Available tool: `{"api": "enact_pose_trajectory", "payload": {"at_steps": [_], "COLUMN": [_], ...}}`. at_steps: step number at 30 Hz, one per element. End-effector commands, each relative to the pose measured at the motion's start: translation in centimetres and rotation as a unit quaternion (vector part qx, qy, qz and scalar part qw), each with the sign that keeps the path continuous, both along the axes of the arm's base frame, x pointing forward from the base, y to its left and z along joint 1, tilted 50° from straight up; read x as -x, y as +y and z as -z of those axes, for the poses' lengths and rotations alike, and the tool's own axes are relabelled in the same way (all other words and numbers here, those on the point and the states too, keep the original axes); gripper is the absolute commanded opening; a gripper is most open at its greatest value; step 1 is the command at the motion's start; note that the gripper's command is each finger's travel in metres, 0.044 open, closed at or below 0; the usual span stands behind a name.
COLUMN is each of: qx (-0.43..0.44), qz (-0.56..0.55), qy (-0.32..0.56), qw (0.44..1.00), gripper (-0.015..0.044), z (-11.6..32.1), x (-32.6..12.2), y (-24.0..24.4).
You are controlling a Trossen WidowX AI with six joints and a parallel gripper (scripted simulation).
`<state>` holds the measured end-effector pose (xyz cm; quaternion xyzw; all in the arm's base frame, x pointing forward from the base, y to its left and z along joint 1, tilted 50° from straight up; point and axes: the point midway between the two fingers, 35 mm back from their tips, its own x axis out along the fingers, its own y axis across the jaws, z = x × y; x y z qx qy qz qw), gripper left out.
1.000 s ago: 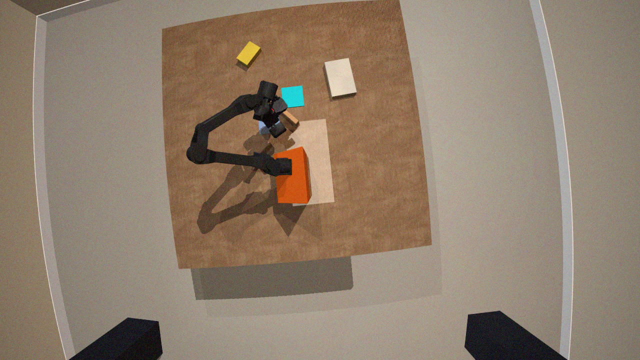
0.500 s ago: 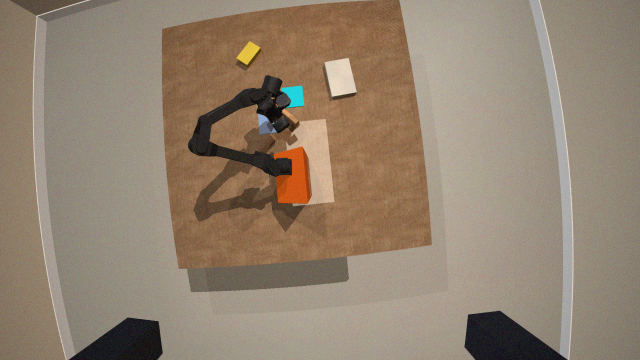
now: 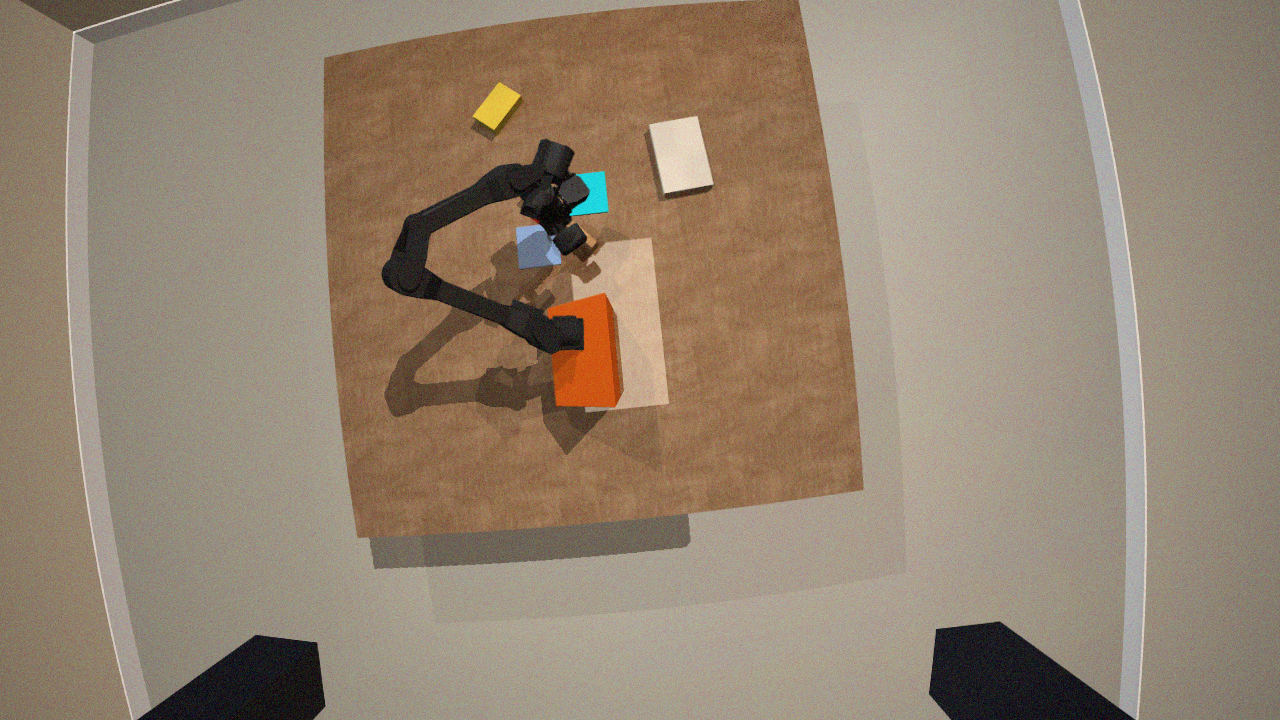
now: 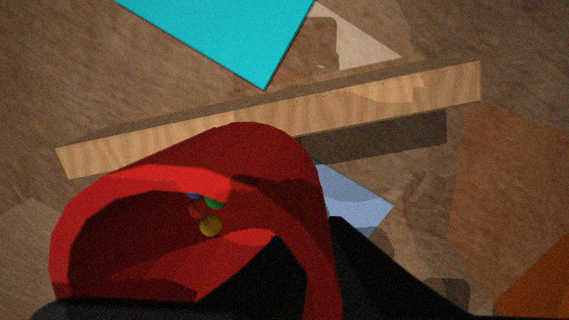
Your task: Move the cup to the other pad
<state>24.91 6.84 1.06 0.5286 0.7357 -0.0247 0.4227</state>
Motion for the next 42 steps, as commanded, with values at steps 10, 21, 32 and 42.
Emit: {"api": "enact_pose_trajectory", "payload": {"at_steps": [10,21,32,42], "qx": [0.001,0.001,0.002,0.002], "qz": [-0.002,-0.002,-0.002,-0.002], "qy": [0.003,0.003,0.002,0.001], "qw": [1.0,1.0,1.0,1.0], "gripper": [0.0,0.0,0.0,0.0], "z": [1.3,2.2,3.3,4.3], "x": [-1.8,-3.3,-4.8,-6.2], "y": [-0.9,-1.7,-2.5,-3.2]}}
